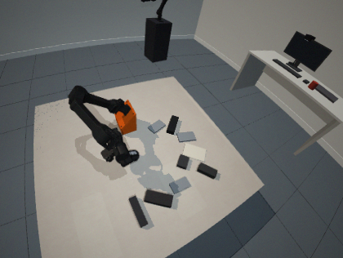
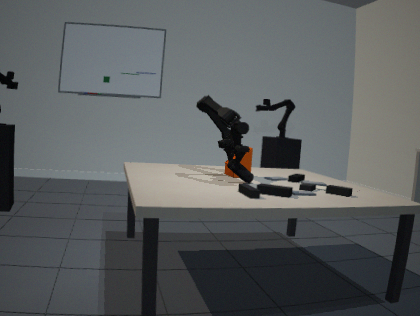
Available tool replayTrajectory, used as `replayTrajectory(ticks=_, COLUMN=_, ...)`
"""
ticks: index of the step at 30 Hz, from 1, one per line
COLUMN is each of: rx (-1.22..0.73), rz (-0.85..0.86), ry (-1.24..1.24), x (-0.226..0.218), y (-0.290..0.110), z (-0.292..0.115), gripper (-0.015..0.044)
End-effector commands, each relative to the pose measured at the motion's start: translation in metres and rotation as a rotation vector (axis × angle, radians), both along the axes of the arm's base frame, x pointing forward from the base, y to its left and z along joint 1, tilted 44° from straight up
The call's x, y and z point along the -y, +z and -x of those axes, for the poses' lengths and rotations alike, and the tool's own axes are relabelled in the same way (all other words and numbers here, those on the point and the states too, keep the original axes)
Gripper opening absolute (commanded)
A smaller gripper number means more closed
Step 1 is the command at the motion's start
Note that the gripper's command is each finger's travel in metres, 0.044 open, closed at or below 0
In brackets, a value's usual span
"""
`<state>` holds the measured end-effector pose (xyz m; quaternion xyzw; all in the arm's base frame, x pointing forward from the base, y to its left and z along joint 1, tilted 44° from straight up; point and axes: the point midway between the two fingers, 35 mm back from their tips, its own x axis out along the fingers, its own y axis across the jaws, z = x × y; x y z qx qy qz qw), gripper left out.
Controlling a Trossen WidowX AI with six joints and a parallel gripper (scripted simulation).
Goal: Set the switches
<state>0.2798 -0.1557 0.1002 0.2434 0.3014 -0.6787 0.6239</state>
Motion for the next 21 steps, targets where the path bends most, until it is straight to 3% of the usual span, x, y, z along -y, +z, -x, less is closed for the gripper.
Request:
replayTrajectory(ticks=1, rx=0.005, rz=-0.009, ry=0.005, x=-0.007, y=-0.001, z=-0.002, gripper=0.0336)
replayTrajectory(ticks=21, rx=0.005, rz=-0.01, ry=0.005, x=-0.023, y=-0.004, z=-0.002, gripper=0.0336)
